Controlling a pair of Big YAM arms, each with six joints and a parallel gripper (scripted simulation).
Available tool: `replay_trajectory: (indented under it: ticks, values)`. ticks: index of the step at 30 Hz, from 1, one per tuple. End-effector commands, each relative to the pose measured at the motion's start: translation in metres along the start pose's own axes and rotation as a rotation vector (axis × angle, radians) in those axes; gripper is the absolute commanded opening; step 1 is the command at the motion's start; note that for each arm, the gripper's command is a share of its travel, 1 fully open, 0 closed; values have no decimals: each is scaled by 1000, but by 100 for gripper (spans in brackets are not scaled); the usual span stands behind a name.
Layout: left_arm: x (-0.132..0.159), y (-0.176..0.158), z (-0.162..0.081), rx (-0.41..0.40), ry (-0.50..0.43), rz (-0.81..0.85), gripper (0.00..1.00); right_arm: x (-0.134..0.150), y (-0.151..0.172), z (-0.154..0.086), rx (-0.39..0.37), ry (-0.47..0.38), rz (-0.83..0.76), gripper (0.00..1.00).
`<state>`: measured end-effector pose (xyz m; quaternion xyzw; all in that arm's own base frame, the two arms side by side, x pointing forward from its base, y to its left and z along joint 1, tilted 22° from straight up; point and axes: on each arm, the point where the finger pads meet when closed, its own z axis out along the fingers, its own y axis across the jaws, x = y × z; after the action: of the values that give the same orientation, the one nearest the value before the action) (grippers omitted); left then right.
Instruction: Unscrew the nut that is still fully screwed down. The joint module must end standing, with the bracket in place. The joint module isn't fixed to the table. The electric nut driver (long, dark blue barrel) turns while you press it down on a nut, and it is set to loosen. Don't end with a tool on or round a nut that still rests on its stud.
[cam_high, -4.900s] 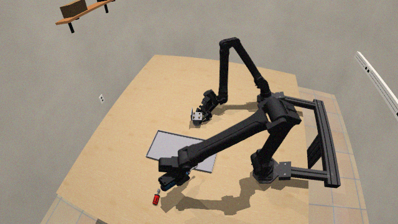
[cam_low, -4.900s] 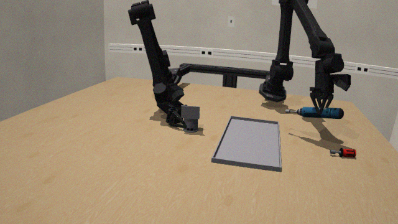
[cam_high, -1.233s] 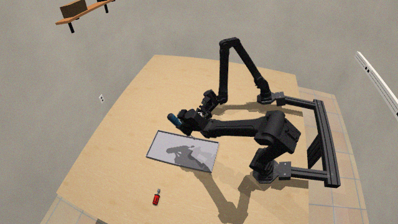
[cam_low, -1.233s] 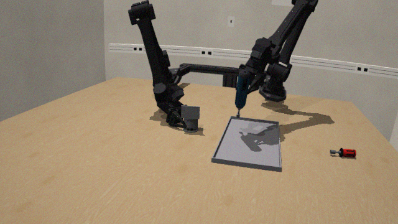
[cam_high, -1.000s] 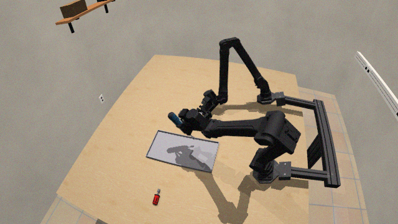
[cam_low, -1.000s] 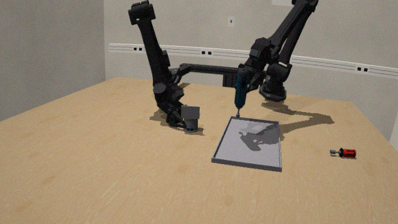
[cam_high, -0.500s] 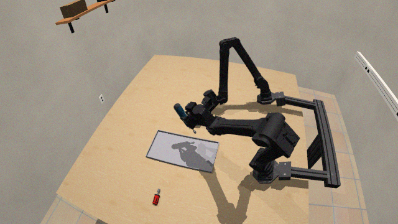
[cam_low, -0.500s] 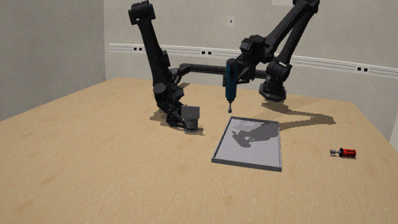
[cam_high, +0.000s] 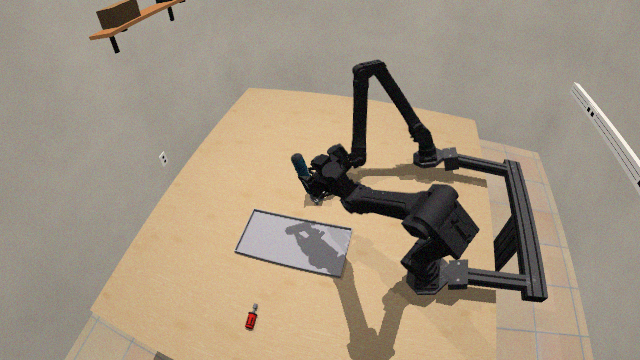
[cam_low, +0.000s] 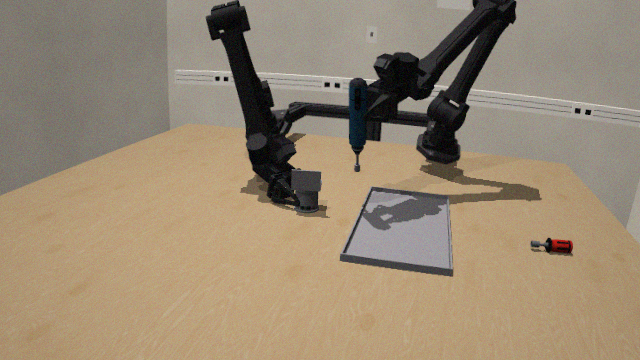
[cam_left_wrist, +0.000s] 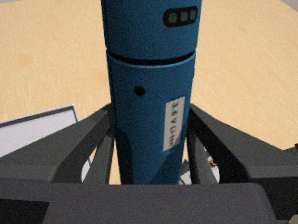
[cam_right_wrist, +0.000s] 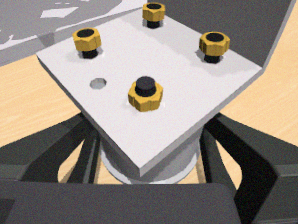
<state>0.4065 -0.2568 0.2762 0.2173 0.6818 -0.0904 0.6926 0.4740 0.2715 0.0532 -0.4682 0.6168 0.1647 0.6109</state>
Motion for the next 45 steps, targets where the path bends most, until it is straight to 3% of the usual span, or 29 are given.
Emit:
replay_trajectory:
  ticks: [1, 5, 7, 9, 12, 13, 15, 17, 19, 22, 24, 28, 29, 30, 32, 45]
  values:
    - [-23, -4, -1, 1, -71, 18, 42, -6, -3, 3, 6, -13, -6, 59]
    - [-24, -19, -10, 23, -101, 42, 42, -6, -3, 3, 6, -13, -6, 59]
    - [-44, -24, -8, 27, -148, 46, 42, -6, -3, 3, 6, -13, -6, 59]
    - [-27, -34, -16, 45, -131, 66, 42, -6, -3, 3, 6, -13, -6, 59]
    - [-29, -46, -17, 61, -152, 85, 42, -6, -3, 3, 6, -13, -6, 59]
    - [-52, -44, -11, 53, -192, 74, 42, -6, -3, 3, 6, -13, -6, 59]
    - [-61, -42, -13, 50, -211, 68, 42, -6, -3, 3, 6, -13, -6, 59]
    - [-61, -42, -13, 50, -211, 68, 42, -6, -3, 3, 6, -13, -6, 59]
    - [-38, -49, -27, 65, -188, 89, 42, -6, -3, 3, 6, -13, -6, 59]
    - [-43, -58, -34, 78, -218, 101, 42, -6, -3, 3, 6, -13, -6, 59]
    - [-62, -64, -33, 80, -264, 101, 42, -6, -3, 3, 6, -13, -6, 59]
    - [-45, -79, -44, 106, -261, 132, 42, -6, -3, 3, 6, -13, -6, 59]
    - [-47, -83, -45, 111, -270, 137, 42, -6, -3, 3, 6, -13, -6, 59]
    - [-70, -83, -38, 102, -309, 123, 42, -6, -3, 3, 6, -13, -6, 59]
    - [-76, -82, -39, 99, -321, 119, 42, -6, -3, 3, 6, -13, -6, 59]
    - [-69, -78, -33, 85, -314, 129, 42, -6, -3, 3, 6, -13, -6, 59]
